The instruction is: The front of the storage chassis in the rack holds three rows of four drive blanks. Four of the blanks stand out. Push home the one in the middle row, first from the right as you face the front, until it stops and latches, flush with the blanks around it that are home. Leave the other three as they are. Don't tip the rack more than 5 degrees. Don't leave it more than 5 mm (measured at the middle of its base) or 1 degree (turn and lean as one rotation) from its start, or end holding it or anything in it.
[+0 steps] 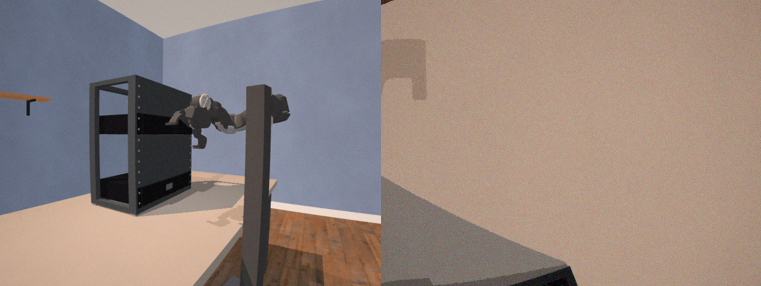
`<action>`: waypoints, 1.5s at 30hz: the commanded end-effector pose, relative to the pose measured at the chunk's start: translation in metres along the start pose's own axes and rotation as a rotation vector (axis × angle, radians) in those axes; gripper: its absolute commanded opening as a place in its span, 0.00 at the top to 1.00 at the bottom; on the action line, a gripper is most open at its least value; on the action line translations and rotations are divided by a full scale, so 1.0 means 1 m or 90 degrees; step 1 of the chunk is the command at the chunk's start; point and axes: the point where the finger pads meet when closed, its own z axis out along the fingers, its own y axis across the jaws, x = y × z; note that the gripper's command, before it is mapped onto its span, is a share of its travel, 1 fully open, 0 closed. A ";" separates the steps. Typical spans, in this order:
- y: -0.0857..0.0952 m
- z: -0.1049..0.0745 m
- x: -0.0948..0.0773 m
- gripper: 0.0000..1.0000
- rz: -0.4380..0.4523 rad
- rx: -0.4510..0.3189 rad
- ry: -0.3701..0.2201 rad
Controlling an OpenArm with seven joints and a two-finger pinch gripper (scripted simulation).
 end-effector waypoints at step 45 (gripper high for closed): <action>-0.126 -0.123 -0.124 0.00 0.432 -0.631 -0.291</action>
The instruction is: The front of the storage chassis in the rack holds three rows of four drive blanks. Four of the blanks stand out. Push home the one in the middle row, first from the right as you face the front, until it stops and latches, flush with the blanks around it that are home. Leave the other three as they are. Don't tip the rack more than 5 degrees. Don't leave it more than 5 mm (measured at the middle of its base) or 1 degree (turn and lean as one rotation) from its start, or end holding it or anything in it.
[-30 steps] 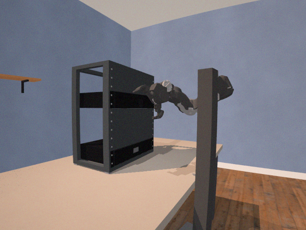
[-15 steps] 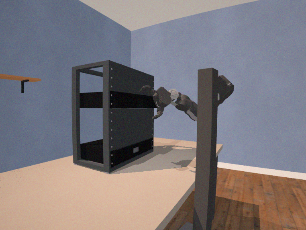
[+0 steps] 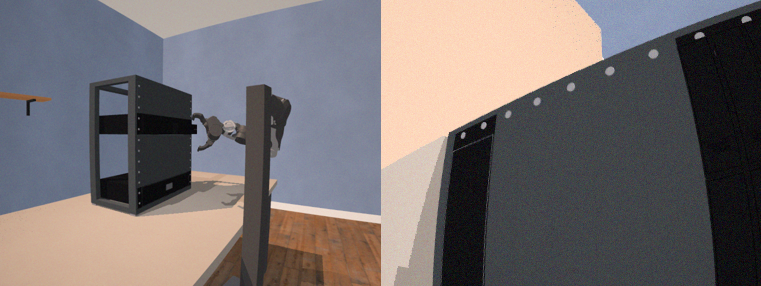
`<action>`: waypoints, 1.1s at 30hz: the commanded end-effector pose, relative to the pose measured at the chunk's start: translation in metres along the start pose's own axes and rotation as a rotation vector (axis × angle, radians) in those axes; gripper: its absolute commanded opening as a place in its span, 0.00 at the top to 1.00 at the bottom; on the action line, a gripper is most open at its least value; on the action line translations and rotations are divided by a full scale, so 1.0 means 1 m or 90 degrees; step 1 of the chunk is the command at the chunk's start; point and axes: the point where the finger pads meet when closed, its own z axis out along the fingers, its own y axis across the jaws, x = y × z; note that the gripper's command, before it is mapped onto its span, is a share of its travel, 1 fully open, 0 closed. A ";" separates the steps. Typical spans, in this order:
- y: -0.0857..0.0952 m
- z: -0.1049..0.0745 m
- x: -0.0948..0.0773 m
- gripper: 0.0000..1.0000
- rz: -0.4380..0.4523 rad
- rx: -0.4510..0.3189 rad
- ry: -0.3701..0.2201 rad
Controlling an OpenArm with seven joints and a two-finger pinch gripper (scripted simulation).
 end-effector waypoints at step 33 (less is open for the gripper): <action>0.027 -0.151 -0.088 0.00 -0.162 -0.150 -0.329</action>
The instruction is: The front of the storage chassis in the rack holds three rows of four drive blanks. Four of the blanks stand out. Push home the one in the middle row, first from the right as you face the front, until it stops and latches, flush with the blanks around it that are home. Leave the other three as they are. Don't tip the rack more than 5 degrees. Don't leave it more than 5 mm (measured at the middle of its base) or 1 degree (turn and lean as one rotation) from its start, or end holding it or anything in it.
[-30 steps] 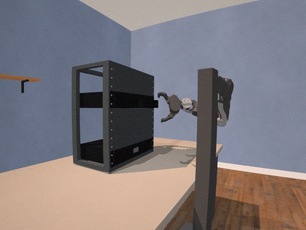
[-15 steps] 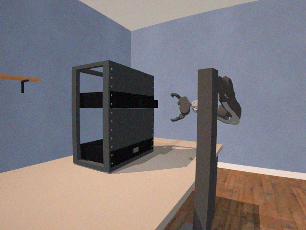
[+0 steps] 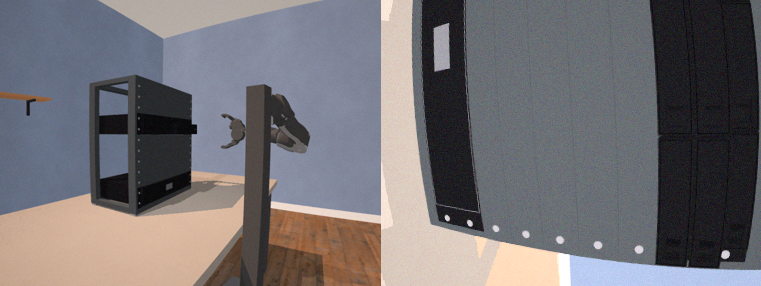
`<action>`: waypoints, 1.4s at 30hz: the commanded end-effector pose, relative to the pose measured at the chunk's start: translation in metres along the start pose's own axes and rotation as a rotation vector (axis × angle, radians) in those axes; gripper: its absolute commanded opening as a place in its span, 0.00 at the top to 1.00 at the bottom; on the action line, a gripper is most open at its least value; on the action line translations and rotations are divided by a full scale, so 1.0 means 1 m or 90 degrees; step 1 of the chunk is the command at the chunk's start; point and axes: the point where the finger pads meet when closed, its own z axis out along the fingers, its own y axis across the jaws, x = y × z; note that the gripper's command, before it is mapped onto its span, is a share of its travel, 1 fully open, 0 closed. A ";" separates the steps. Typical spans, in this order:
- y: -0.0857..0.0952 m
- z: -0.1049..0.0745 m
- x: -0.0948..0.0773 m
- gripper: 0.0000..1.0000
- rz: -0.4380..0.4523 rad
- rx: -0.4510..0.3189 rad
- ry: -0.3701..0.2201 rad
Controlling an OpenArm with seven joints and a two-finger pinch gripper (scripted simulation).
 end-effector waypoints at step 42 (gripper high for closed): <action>0.012 -0.015 -0.011 0.00 -0.058 -0.020 -0.026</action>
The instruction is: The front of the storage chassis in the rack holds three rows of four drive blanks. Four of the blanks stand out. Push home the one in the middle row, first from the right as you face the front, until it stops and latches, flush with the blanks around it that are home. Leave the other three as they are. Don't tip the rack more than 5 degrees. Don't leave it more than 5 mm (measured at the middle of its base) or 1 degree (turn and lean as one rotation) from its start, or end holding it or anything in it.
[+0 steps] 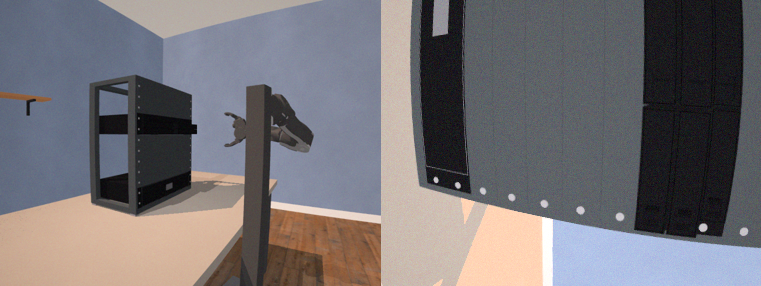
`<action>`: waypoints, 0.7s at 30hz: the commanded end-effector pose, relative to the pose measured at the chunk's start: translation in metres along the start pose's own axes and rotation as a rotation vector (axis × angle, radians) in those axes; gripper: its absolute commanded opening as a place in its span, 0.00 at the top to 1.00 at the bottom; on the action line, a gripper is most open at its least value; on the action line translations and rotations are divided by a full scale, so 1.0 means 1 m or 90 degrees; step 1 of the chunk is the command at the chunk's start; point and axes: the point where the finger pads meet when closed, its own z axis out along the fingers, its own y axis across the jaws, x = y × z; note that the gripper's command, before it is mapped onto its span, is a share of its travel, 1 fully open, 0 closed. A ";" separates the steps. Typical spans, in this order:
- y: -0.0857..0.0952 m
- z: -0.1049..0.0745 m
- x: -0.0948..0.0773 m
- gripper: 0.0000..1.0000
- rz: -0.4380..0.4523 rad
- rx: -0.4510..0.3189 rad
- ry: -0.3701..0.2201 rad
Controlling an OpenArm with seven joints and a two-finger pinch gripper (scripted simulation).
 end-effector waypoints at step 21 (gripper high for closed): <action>0.002 0.003 0.000 0.00 0.000 -0.003 0.000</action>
